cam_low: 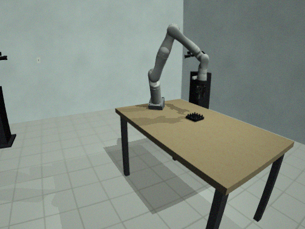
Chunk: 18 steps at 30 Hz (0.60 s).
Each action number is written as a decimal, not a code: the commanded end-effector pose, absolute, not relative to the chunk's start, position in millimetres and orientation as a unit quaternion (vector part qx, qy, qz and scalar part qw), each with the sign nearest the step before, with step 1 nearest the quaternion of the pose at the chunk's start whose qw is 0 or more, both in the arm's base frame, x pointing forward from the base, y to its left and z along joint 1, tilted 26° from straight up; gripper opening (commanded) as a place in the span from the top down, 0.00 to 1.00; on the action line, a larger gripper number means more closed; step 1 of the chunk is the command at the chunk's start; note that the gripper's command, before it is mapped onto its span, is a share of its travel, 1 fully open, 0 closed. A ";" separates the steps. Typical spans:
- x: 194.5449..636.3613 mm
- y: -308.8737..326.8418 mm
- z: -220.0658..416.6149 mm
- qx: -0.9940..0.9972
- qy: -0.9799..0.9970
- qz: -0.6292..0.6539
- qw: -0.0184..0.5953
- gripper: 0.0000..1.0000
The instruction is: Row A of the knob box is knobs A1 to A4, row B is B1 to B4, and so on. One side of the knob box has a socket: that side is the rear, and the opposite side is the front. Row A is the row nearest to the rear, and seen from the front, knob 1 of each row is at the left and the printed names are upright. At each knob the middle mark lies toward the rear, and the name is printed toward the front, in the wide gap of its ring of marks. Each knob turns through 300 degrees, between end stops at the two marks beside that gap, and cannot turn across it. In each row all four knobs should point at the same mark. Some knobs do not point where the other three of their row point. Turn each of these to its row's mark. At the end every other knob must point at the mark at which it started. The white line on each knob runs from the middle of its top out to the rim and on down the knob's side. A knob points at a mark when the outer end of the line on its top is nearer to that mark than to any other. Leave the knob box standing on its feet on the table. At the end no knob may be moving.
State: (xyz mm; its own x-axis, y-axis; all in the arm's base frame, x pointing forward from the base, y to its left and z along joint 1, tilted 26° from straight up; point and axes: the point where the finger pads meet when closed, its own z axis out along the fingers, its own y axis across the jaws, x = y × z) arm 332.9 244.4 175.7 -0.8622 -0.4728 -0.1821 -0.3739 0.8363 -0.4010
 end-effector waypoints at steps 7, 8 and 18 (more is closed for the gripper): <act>327.2 254.2 194.5 -0.226 0.948 -0.171 0.144 0.00; 327.2 254.3 194.7 -0.226 0.948 -0.171 0.144 0.00; 327.2 254.3 194.7 -0.226 0.948 -0.171 0.144 0.00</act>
